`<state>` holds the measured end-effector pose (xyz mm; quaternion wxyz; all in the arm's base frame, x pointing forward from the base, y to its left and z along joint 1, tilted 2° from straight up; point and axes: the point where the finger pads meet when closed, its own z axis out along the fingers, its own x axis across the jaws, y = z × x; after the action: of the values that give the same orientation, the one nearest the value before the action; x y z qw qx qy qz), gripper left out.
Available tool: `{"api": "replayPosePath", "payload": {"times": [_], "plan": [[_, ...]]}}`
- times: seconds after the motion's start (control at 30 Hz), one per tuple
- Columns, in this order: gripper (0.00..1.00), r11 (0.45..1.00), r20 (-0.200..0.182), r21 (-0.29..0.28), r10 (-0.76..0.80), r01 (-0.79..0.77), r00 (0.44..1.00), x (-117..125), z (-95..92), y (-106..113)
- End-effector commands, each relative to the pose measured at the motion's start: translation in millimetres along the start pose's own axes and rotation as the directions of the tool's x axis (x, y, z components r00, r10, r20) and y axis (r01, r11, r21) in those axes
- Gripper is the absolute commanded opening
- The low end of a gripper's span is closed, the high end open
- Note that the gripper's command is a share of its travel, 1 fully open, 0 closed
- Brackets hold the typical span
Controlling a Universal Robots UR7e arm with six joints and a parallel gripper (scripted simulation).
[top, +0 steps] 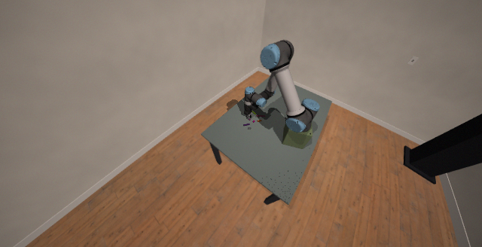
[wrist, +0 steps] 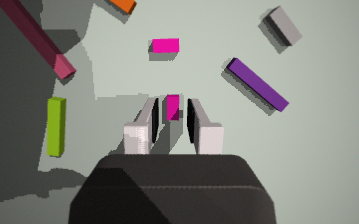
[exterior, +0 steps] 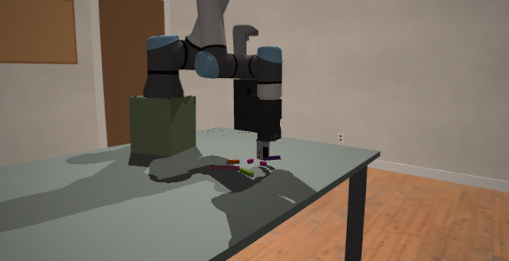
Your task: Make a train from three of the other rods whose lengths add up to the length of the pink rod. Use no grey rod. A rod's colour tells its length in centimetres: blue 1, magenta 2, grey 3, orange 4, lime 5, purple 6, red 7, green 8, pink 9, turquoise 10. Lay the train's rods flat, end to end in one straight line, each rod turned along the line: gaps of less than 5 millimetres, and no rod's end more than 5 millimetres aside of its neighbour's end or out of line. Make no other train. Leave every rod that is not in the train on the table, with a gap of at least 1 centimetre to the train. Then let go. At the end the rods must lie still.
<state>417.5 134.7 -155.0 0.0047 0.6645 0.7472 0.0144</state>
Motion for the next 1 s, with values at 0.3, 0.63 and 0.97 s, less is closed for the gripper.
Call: {"api": "replayPosePath", "payload": {"times": [0.3, 0.63, 0.97], "plan": [[0.54, 1.0, 0.0, -0.002, 0.0, 0.0, 1.0, 0.1, 3.9, 0.5], [0.54, 1.0, 0.0, -0.002, 0.0, 0.0, 1.0, 0.1, 3.9, 0.5], [0.54, 1.0, 0.0, -0.002, 0.0, 0.0, 1.0, 0.1, 3.9, 0.5]]}}
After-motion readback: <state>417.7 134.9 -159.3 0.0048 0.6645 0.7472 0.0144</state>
